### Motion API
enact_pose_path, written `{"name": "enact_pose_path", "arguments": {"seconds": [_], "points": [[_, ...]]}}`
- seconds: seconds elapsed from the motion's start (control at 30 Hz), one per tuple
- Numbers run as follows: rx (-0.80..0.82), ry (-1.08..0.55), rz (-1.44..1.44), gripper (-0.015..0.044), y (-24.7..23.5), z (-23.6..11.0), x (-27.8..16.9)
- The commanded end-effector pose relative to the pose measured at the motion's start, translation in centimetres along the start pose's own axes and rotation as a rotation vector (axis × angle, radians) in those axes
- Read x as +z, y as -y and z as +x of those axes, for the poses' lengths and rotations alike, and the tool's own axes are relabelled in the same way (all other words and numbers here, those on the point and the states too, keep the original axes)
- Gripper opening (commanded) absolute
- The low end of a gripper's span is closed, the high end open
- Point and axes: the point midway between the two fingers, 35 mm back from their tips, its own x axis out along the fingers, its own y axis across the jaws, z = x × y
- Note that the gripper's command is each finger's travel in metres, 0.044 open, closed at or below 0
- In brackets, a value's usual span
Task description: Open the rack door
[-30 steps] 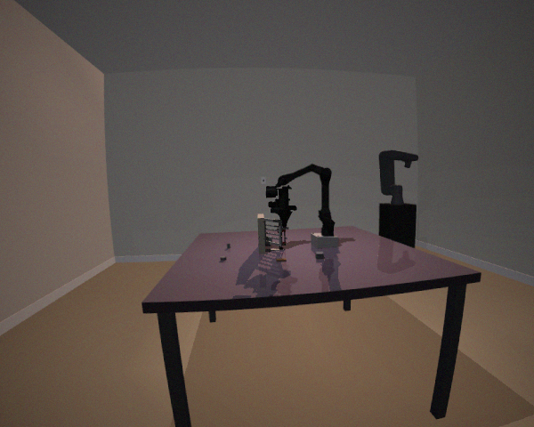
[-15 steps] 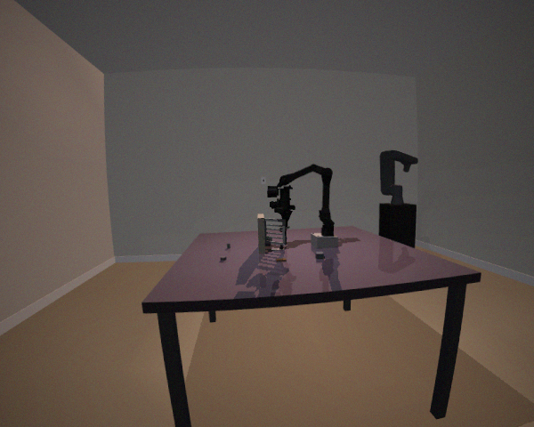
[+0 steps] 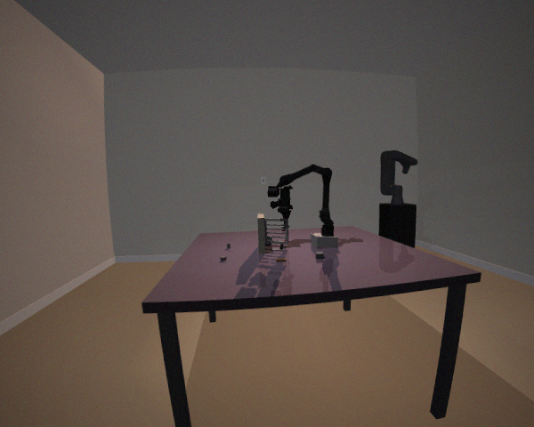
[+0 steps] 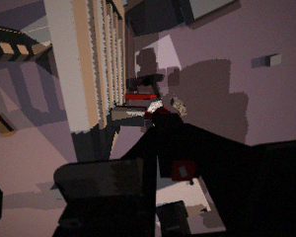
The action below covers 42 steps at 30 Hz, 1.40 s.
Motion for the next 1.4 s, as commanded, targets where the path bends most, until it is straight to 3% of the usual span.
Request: {"name": "enact_pose_path", "arguments": {"seconds": [0.0, 0.87, 1.33, 1.37], "points": [[-0.002, 0.003, -0.069, 0.0014, 0.6, 0.0, 0.2], [-0.006, 0.003, -0.438, 0.0014, 4.8, -0.1, 2.3], [-0.006, 0.003, -0.447, 0.0014, 4.9, -0.1, 2.4], [-0.006, 0.003, -0.447, 0.004, 4.9, -0.1, 2.4]]}}
